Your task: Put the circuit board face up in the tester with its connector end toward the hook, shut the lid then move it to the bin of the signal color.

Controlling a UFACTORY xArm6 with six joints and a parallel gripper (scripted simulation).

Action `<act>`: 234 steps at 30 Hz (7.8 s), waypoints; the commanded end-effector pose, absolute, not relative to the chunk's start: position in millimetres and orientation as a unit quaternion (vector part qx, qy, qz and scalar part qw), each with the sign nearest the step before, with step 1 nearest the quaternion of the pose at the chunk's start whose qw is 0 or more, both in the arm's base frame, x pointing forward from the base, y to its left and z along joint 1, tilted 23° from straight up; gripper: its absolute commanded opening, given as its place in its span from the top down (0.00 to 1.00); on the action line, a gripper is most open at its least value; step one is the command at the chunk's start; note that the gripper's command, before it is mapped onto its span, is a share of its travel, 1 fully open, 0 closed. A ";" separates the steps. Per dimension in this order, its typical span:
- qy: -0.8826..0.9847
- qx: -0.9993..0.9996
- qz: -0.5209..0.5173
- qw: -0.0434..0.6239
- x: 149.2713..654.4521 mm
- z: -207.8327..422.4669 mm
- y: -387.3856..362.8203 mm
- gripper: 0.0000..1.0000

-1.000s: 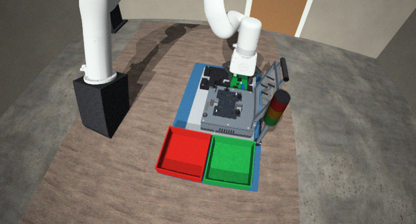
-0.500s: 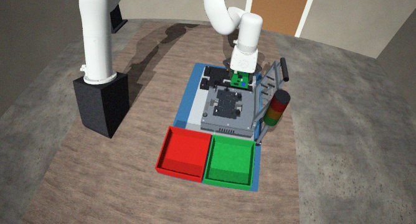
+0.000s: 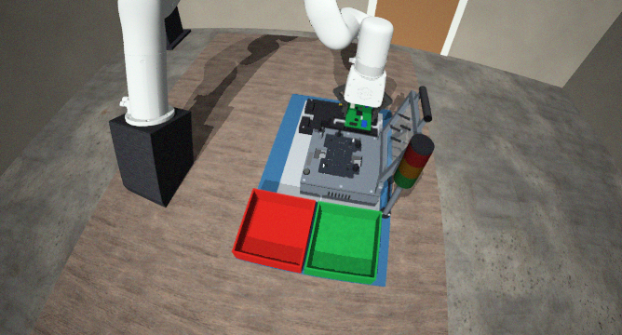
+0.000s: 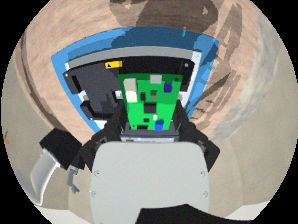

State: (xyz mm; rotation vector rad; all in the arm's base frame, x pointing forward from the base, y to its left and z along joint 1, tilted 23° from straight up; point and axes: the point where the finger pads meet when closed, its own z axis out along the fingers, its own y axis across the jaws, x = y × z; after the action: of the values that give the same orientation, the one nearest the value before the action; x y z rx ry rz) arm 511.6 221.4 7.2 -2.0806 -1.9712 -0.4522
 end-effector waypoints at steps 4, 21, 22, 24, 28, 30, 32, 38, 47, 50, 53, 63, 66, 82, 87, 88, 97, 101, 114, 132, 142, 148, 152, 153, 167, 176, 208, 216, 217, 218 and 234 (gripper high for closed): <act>-0.674 -0.712 -0.157 0.118 511.8 33.8 211.3 0.21; -0.674 -0.712 -0.157 0.118 509.4 69.2 196.7 0.21; -0.674 -0.712 -0.157 0.118 509.4 69.2 196.7 0.21; -0.674 -0.712 -0.157 0.118 509.4 69.2 196.7 0.21; -0.674 -0.712 -0.157 0.118 509.4 69.2 196.7 0.21; -0.674 -0.712 -0.157 0.118 509.4 69.2 196.7 0.21; -0.675 -0.712 -0.157 0.118 509.4 69.2 196.7 0.21; -0.675 -0.712 -0.157 0.118 509.0 68.9 195.6 0.21; -0.675 -0.712 -0.157 0.118 505.7 65.1 184.7 0.21; -0.675 -0.712 -0.157 0.118 502.8 61.9 175.6 0.21; -0.675 -0.712 -0.157 0.118 499.2 57.8 163.9 0.21; -0.675 -0.712 -0.157 0.118 486.9 44.0 123.9 0.21; -0.675 -0.712 -0.157 0.118 481.8 38.3 107.5 0.21; -0.675 -0.712 -0.157 0.118 463.3 17.5 47.6 0.21; -0.675 -0.712 -0.157 0.118 460.8 14.6 39.3 0.21; -0.675 -0.712 -0.157 0.118 460.5 14.3 38.6 0.21; -0.675 -0.712 -0.157 0.118 460.2 13.9 37.4 0.21; -0.675 -0.712 -0.157 0.118 460.2 13.9 37.4 0.21; -0.674 -0.712 -0.157 0.118 460.2 13.8 37.4 0.21; -0.674 -0.712 -0.157 0.118 461.2 -2.0 43.7 0.21; -0.674 -0.712 -0.157 0.118 462.3 -19.3 50.4 0.21; -0.674 -0.712 -0.157 0.118 462.6 -24.4 52.5 0.21; -0.674 -0.712 -0.157 0.118 462.8 -27.8 53.8 0.21; -0.674 -0.712 -0.157 0.118 462.8 -28.3 54.0 0.21; -0.674 -0.712 -0.157 0.118 462.9 -29.6 54.5 0.21; -0.674 -0.712 -0.157 0.118 462.9 -29.6 54.5 0.21; -0.674 -0.712 -0.157 0.118 463.0 -30.5 55.0 0.21; -0.674 -0.712 -0.157 0.118 463.0 -30.5 55.0 0.21; -0.674 -0.712 -0.157 0.118 463.0 -30.5 55.0 0.21; -0.674 -0.712 -0.157 0.118 463.0 -30.5 55.0 0.21; -0.674 -0.712 -0.157 0.118 463.1 -31.7 55.5 0.21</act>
State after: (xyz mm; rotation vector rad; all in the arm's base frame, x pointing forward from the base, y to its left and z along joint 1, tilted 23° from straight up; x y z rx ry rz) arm 461.6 55.8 -32.5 -2.0797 -1.9714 -0.4554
